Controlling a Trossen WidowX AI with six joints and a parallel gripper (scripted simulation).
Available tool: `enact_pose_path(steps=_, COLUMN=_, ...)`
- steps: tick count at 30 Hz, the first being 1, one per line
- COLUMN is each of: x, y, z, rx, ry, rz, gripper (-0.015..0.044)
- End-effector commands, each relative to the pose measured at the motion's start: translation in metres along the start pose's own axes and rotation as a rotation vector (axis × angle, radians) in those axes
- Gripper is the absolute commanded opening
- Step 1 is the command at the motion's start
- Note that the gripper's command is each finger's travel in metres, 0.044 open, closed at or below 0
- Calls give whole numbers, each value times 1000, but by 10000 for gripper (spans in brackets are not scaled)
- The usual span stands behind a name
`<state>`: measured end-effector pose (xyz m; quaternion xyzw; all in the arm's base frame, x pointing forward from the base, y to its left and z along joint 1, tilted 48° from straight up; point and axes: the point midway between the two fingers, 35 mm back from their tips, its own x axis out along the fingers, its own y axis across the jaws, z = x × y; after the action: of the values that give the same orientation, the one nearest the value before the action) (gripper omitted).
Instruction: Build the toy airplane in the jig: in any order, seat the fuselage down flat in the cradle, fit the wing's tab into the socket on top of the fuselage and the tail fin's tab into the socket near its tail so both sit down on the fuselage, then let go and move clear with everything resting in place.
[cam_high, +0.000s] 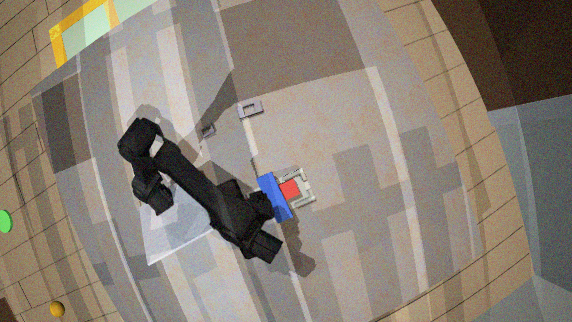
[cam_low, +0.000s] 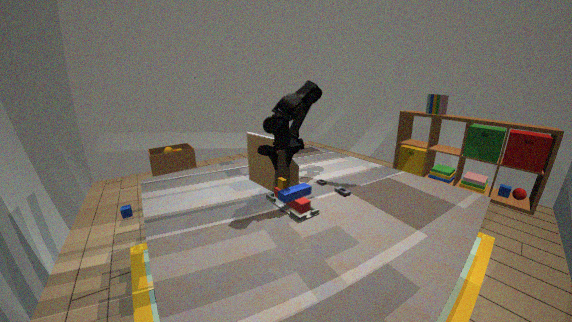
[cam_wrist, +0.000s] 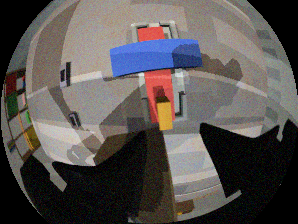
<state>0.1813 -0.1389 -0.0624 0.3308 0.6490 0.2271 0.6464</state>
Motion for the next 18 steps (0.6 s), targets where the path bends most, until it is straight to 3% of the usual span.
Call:
enact_pose_path(steps=1, x=-15, y=0, z=0, rx=-4, ry=10, rz=3, gripper=260)
enact_pose_path(steps=18, x=-15, y=2, z=-1, rx=-4, ry=10, rz=3, gripper=260)
